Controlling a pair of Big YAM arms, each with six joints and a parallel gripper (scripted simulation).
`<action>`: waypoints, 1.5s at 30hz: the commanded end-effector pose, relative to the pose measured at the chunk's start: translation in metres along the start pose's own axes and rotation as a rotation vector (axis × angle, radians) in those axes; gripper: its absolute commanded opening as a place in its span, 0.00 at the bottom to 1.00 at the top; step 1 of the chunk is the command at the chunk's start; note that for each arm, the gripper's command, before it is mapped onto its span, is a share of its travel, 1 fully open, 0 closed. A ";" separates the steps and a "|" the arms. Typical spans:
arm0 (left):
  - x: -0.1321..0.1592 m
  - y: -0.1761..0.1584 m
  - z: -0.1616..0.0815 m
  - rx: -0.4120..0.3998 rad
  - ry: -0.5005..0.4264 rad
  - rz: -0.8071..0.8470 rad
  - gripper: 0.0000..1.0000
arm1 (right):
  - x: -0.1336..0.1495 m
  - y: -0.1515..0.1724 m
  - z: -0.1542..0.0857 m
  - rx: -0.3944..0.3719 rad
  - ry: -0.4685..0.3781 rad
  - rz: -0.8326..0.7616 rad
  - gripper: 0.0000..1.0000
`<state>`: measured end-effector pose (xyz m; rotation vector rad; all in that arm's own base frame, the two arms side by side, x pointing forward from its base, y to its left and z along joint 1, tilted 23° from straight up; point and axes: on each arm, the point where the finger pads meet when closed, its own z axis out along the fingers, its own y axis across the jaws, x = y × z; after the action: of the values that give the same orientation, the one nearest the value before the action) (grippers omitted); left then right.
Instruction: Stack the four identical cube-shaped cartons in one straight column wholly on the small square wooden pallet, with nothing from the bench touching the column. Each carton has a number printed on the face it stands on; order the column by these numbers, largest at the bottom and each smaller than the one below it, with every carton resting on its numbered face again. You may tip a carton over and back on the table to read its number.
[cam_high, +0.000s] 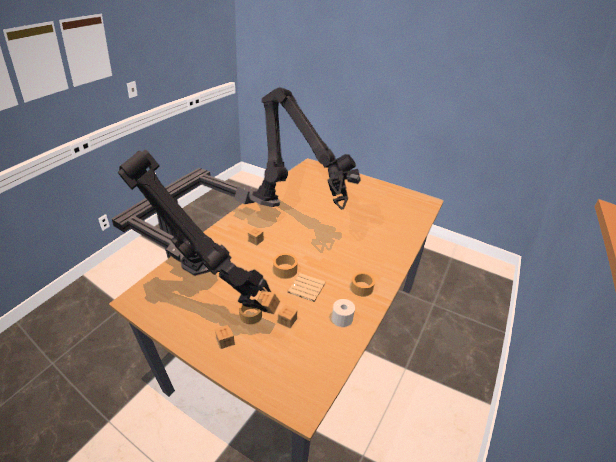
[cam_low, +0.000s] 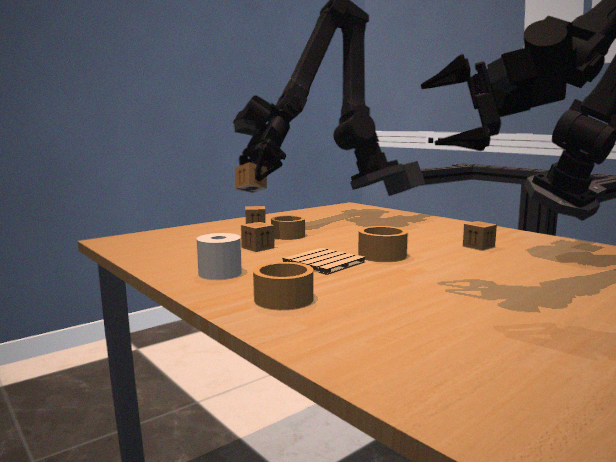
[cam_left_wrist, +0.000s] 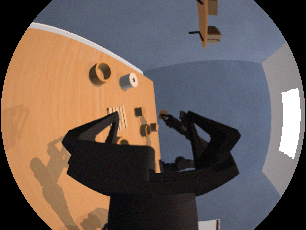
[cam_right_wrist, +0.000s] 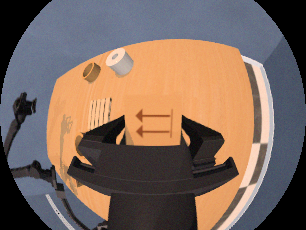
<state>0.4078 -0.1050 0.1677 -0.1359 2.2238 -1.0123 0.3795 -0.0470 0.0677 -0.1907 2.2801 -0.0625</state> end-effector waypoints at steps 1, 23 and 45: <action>-0.033 0.002 -0.009 -0.078 0.036 0.201 1.00 | -0.017 -0.017 0.012 0.062 -0.011 0.067 0.50; -0.181 0.138 -0.172 -0.907 -0.082 0.731 1.00 | 0.025 -0.122 0.035 0.529 0.183 0.237 0.50; -0.181 0.143 -0.180 -0.950 -0.099 0.713 1.00 | 0.049 -0.130 0.041 0.530 0.196 0.234 0.50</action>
<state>0.4474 0.1715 0.2248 0.1615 2.2528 0.4240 0.3869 -0.1752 0.0213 0.3796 2.3875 -0.5685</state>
